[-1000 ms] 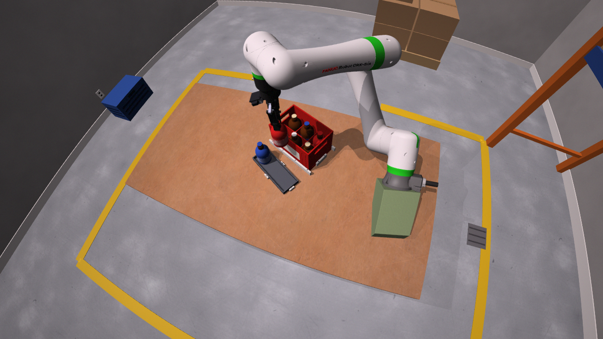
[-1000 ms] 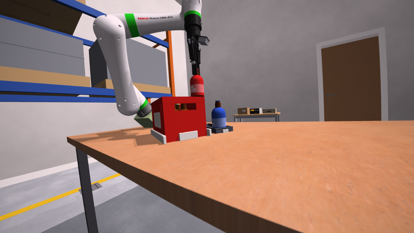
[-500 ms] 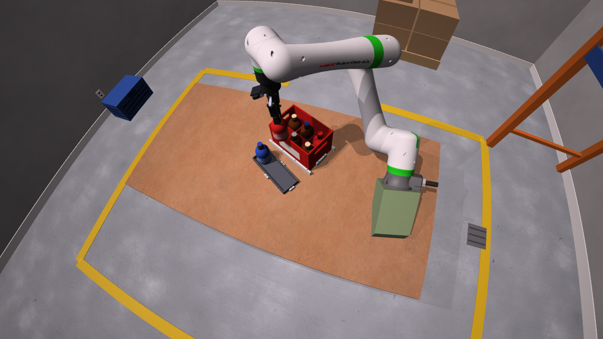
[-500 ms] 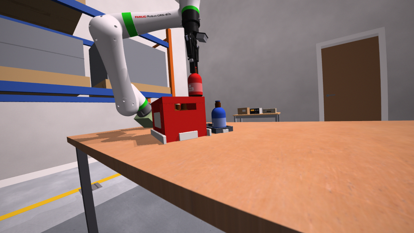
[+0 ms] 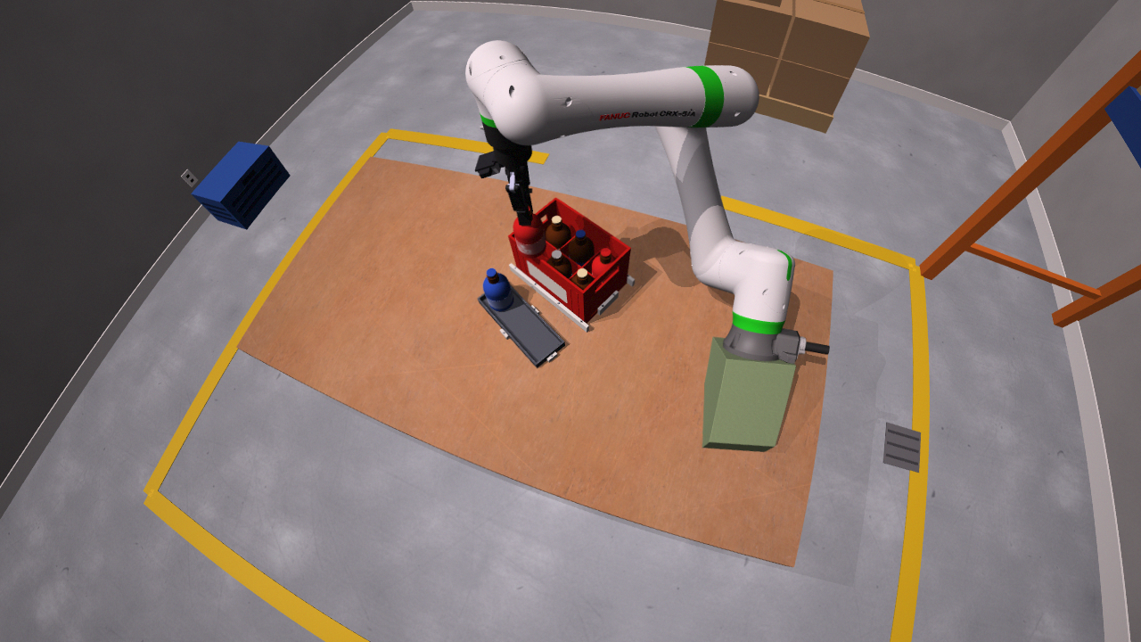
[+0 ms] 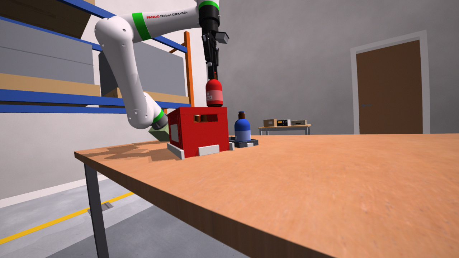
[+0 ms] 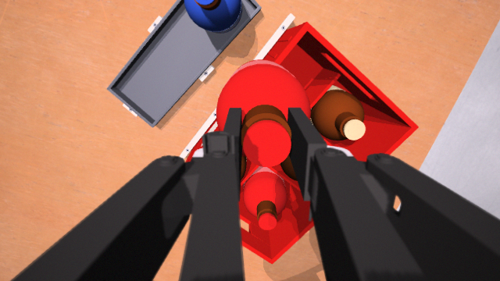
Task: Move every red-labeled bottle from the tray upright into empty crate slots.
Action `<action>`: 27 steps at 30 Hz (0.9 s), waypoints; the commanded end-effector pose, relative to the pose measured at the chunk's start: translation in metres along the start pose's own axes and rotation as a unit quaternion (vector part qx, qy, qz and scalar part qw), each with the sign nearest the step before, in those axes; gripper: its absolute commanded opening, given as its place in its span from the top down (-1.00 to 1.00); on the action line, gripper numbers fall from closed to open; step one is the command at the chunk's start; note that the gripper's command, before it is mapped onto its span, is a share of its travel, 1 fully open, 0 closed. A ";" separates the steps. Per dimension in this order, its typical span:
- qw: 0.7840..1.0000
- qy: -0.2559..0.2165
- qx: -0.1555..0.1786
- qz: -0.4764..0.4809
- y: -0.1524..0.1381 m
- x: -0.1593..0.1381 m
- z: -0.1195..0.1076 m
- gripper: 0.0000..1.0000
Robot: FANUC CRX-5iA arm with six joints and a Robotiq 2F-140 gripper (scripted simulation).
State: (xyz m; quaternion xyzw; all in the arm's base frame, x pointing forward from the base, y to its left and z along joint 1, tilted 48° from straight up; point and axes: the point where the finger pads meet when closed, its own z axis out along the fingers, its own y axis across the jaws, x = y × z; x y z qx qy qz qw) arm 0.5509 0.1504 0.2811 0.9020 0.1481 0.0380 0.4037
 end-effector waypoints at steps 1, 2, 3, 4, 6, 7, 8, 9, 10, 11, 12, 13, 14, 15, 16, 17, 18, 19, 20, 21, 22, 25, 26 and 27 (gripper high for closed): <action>1.000 0.001 0.000 0.000 0.004 0.001 -0.001 0.80; 1.000 0.001 0.000 0.000 0.006 0.001 -0.001 0.80; 1.000 0.001 0.000 0.000 0.008 0.001 -0.001 0.80; 1.000 0.001 0.000 0.000 0.010 0.001 -0.001 0.80; 1.000 0.001 0.000 0.000 0.014 0.002 -0.001 0.80; 1.000 0.001 0.000 0.000 0.016 0.002 -0.001 0.80; 1.000 0.001 0.000 0.000 0.017 0.002 -0.001 0.80; 1.000 0.001 0.000 0.000 0.019 0.002 -0.001 0.80; 1.000 0.001 0.000 0.000 0.021 0.002 -0.001 0.80; 1.000 0.001 0.000 0.000 0.022 0.003 -0.001 0.80; 1.000 0.001 0.000 0.000 0.024 0.003 -0.001 0.80; 1.000 0.001 0.000 0.000 0.025 0.003 -0.001 0.80; 1.000 0.001 0.000 0.000 0.027 0.003 -0.001 0.80; 1.000 0.001 0.000 0.000 0.027 0.003 -0.001 0.80; 1.000 0.001 0.000 0.000 0.027 0.003 -0.001 0.80; 1.000 0.001 0.000 0.000 0.028 0.003 -0.001 0.80; 1.000 0.001 0.000 0.000 0.030 0.003 -0.001 0.80; 1.000 0.001 0.000 0.000 0.031 0.003 -0.001 0.80; 1.000 0.001 0.000 0.000 0.032 0.004 -0.001 0.80; 1.000 0.001 0.000 0.000 0.034 0.004 -0.001 0.80; 1.000 0.001 0.000 0.000 0.035 0.004 -0.001 0.80; 1.000 0.001 0.000 0.000 0.039 0.004 -0.001 0.80; 1.000 0.001 0.000 0.000 0.040 0.004 -0.001 0.80; 1.000 0.001 0.000 0.000 0.041 0.004 -0.001 0.80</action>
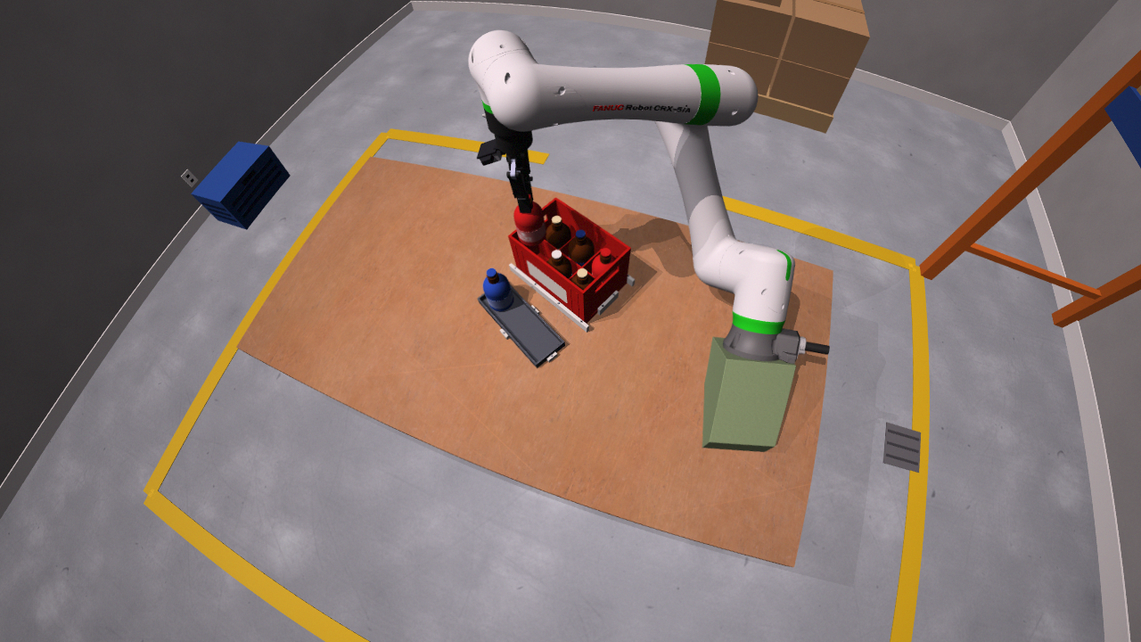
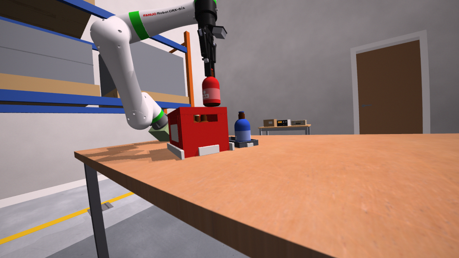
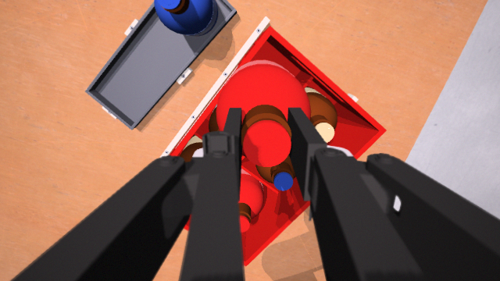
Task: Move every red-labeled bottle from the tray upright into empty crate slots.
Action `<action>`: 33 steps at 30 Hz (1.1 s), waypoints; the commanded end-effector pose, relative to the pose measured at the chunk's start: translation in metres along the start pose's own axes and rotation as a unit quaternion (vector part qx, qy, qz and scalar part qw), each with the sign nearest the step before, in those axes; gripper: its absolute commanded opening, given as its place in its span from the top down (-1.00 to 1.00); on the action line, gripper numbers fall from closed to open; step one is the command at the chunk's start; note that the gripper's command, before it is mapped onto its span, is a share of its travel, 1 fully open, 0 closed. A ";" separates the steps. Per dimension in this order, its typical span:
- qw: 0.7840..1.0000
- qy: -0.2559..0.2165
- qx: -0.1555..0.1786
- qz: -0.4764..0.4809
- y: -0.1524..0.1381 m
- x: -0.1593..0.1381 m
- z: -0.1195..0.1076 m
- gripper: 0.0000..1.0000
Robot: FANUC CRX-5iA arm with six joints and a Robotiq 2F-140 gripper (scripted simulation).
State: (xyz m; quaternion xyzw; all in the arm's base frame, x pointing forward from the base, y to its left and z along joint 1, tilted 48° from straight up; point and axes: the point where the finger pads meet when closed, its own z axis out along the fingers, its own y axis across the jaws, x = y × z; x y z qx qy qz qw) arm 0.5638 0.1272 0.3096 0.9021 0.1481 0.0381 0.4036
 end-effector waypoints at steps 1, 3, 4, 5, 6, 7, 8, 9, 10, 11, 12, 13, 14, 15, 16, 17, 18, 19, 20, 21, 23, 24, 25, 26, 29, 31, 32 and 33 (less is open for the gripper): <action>1.000 0.001 0.000 0.000 0.003 0.001 -0.001 0.80; 1.000 0.001 0.000 0.000 0.005 0.001 -0.001 0.80; 1.000 0.001 0.000 0.000 0.006 0.001 -0.001 0.80; 1.000 0.001 0.000 0.000 0.006 0.001 -0.001 0.80; 1.000 0.001 0.000 0.000 0.006 0.001 -0.001 0.80; 1.000 0.001 0.000 0.000 0.007 0.001 -0.001 0.80; 1.000 0.001 0.000 0.000 0.008 0.001 -0.001 0.80; 1.000 0.001 0.000 0.000 0.008 0.001 -0.001 0.80; 1.000 0.001 0.000 0.000 0.009 0.001 -0.001 0.80; 1.000 0.001 0.000 0.000 0.010 0.001 -0.001 0.80; 1.000 0.001 0.000 0.000 0.011 0.001 -0.001 0.80; 1.000 0.001 0.000 0.000 0.011 0.001 -0.001 0.80; 1.000 0.001 0.000 0.000 0.012 0.001 -0.001 0.80; 1.000 0.001 0.000 0.000 0.012 0.002 -0.001 0.80; 1.000 0.001 0.000 0.000 0.013 0.002 -0.001 0.80; 1.000 0.001 0.000 0.000 0.014 0.002 -0.001 0.80; 1.000 0.001 0.000 0.000 0.014 0.002 -0.001 0.80; 1.000 0.001 0.000 0.000 0.014 0.002 -0.001 0.80; 1.000 0.001 0.000 0.000 0.015 0.002 -0.001 0.80; 1.000 0.001 0.000 0.000 0.015 0.002 -0.001 0.80; 1.000 0.001 0.000 0.000 0.015 0.002 -0.001 0.80; 1.000 0.001 0.000 0.000 0.016 0.002 -0.001 0.80; 1.000 0.001 0.000 0.000 0.016 0.002 -0.001 0.80; 1.000 0.001 0.000 0.000 0.016 0.002 -0.001 0.80; 1.000 0.001 0.000 0.000 0.017 0.002 -0.001 0.80; 1.000 0.001 0.000 0.000 0.017 0.002 -0.001 0.80; 1.000 0.001 0.000 0.000 0.017 0.002 -0.001 0.80; 1.000 0.001 0.000 0.000 0.018 0.002 -0.001 0.80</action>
